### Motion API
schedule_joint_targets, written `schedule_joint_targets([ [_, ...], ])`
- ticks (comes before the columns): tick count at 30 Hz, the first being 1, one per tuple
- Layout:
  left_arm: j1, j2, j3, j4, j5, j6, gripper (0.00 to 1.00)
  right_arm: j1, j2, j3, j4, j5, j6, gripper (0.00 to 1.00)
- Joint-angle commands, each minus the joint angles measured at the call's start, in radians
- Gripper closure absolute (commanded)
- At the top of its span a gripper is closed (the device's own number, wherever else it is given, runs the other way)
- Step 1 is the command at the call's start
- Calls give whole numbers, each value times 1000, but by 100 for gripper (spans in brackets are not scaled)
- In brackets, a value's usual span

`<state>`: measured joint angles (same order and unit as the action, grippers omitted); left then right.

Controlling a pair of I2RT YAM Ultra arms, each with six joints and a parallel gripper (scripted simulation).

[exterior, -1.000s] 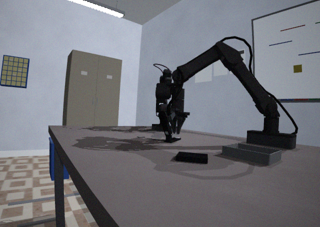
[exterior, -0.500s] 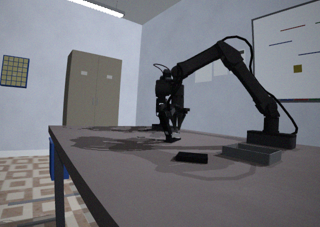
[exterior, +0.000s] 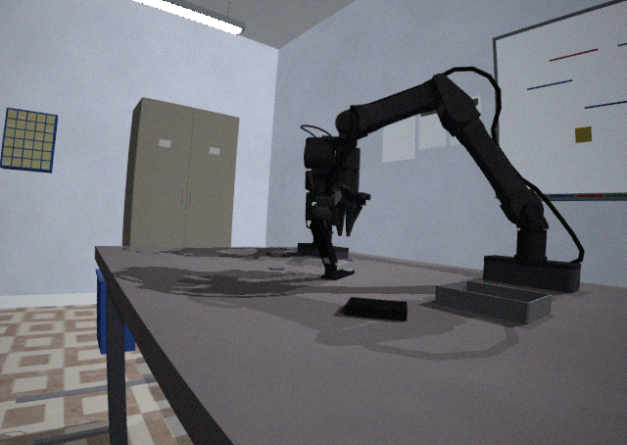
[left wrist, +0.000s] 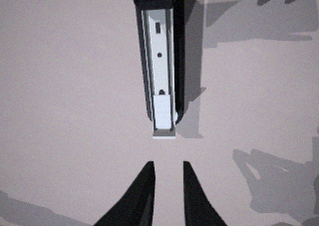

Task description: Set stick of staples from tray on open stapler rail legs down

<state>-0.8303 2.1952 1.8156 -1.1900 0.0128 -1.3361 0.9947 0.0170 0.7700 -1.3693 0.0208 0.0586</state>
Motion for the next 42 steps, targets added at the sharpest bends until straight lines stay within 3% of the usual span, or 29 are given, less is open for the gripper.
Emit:
schedule_joint_targets([
  [1,-1,-33,-17,-11,-16,-12,82,-5,-13,-2,-1,-1,-2,0],
  [3,-4,-36,-28,-2,-16,-13,82,-5,-13,-2,-1,-1,-2,0],
  [10,-25,-89,-92,127,-74,205,2,-5,-13,-2,-1,-1,-2,0],
  [11,-30,-110,-122,150,-81,246,0,-5,-13,-2,-1,-1,-2,0],
  [21,-45,-290,-367,357,-105,551,0,-5,-13,-2,-1,-1,-2,0],
  [32,-34,-497,-641,592,-51,930,0,-5,-13,-2,-1,-1,-2,0],
  [42,0,-626,-810,741,38,1230,0,-5,-13,-2,-1,-1,-2,0],
])
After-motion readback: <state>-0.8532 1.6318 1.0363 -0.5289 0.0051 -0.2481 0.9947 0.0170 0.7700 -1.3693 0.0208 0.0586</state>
